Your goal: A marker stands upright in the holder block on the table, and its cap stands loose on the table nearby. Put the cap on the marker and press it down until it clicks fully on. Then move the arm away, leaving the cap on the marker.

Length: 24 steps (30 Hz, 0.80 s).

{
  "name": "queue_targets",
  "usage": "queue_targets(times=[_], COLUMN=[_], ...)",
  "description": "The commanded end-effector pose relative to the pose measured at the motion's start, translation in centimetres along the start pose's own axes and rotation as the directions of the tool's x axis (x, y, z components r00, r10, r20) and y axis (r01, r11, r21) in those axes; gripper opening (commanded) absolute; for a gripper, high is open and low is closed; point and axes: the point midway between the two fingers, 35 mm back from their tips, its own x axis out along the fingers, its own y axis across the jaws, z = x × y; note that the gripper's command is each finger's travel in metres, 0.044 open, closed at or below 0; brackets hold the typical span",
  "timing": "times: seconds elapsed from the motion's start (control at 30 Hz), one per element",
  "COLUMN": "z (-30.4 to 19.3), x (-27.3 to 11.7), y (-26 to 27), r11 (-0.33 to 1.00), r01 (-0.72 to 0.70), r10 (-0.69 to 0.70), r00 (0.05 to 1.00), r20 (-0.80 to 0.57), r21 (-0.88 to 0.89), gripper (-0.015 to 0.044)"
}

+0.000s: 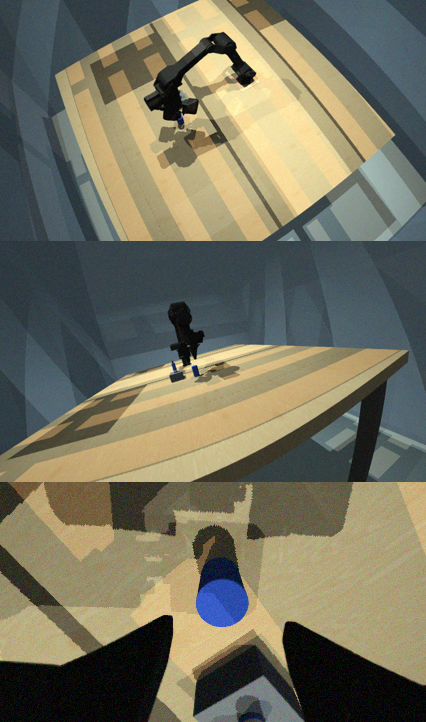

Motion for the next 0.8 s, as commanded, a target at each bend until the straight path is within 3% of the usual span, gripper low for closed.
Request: queue_targets(times=[0.0,0.77], z=[-0.1,0.0], x=[1.1,4.5], y=[0.2,0.2], r11=[1.000,1.000], r01=[-0.011,-0.010], r10=[0.010,0.010], r00=[1.000,1.000], r20=[-0.005,-0.005], r21=[-0.005,-0.005], gripper=[0.0248,0.0248])
